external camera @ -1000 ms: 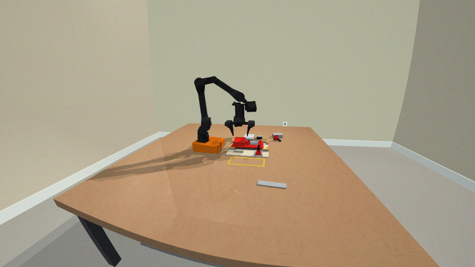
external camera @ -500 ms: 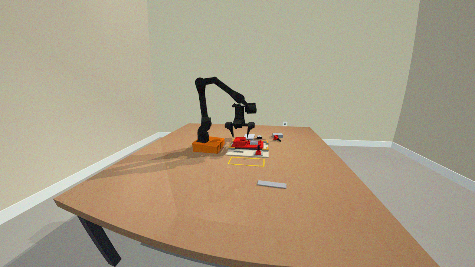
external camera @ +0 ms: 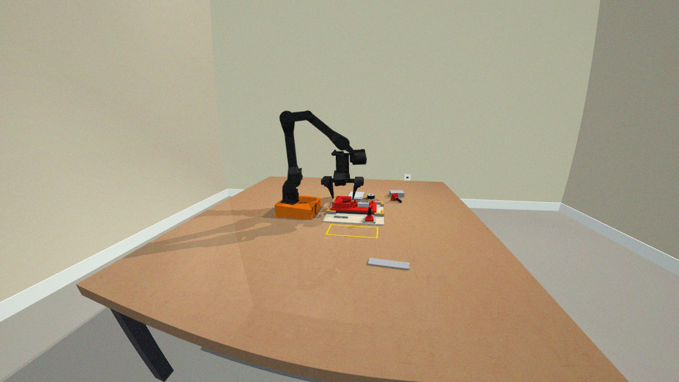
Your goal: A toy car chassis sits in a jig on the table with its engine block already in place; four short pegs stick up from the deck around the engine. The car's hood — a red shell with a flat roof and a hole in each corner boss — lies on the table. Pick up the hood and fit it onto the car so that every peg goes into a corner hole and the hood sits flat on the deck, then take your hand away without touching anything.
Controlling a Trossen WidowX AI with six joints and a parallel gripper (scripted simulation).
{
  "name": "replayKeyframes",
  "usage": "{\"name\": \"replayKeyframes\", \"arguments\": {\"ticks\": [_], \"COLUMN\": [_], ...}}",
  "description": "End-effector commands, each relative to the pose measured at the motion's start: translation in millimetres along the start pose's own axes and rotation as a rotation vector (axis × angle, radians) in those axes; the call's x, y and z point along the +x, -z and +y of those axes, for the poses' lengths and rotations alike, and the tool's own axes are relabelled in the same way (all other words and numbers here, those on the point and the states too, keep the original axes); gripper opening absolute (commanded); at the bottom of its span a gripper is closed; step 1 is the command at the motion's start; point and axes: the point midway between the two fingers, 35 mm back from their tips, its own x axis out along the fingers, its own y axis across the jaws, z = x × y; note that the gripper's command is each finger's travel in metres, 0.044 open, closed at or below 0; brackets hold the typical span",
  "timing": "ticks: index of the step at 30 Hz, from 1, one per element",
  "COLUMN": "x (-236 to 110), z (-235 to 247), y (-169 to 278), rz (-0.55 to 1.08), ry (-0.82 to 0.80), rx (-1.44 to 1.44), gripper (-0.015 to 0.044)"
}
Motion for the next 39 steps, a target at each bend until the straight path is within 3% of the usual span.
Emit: {"name": "replayKeyframes", "arguments": {"ticks": [1, 39], "x": [3, 21], "z": [0, -1], "y": [0, 0], "rz": [0.003, 0.003], "ry": [0.005, 0.005], "rx": [-0.005, -0.005], "gripper": [0.044, 0.044]}}
